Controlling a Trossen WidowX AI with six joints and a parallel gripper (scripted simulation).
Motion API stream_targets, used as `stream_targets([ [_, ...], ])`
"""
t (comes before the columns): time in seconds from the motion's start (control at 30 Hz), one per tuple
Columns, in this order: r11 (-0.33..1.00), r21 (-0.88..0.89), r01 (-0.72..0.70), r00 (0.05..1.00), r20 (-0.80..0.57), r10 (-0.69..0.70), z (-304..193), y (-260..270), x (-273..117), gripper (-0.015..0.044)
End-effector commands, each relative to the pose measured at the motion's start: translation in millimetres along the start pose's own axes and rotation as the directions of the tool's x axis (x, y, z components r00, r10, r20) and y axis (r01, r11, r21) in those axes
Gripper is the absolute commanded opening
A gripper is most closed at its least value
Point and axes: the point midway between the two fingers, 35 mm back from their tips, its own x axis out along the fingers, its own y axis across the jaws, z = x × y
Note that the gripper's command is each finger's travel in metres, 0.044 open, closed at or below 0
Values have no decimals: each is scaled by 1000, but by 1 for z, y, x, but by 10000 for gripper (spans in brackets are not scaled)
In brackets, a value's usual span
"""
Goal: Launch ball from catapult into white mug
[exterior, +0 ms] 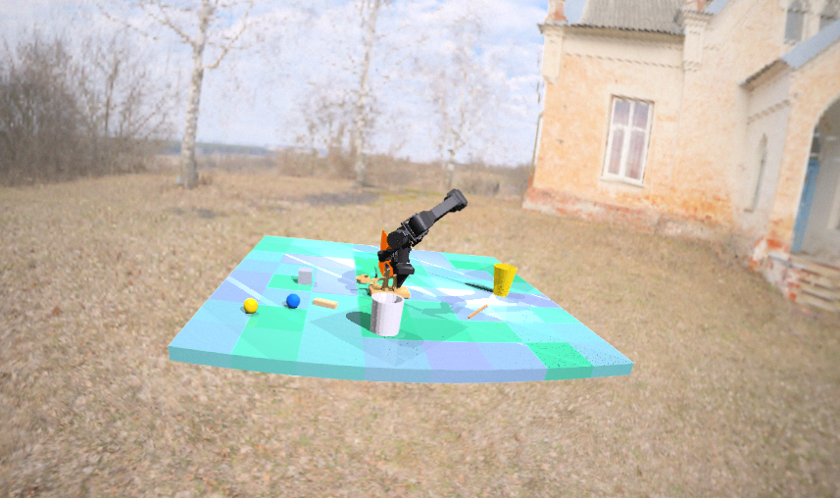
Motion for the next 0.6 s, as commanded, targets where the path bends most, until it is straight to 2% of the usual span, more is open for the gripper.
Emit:
stream_targets([
  [0.0,1000,0,-3,1000,-1,3,0,0,-1,184],
  [0.23,1000,1,-3,1000,0,3,1,1,-4,368],
  [0.33,1000,3,-3,1000,6,3,3,3,-41,440],
  [0.47,1000,3,-1,1000,4,1,1,-1,-98,440],
  [0.53,1000,3,-1,1000,3,1,1,-1,-101,440],
  [0.57,1000,12,-13,1000,5,13,4,0,-90,440],
])
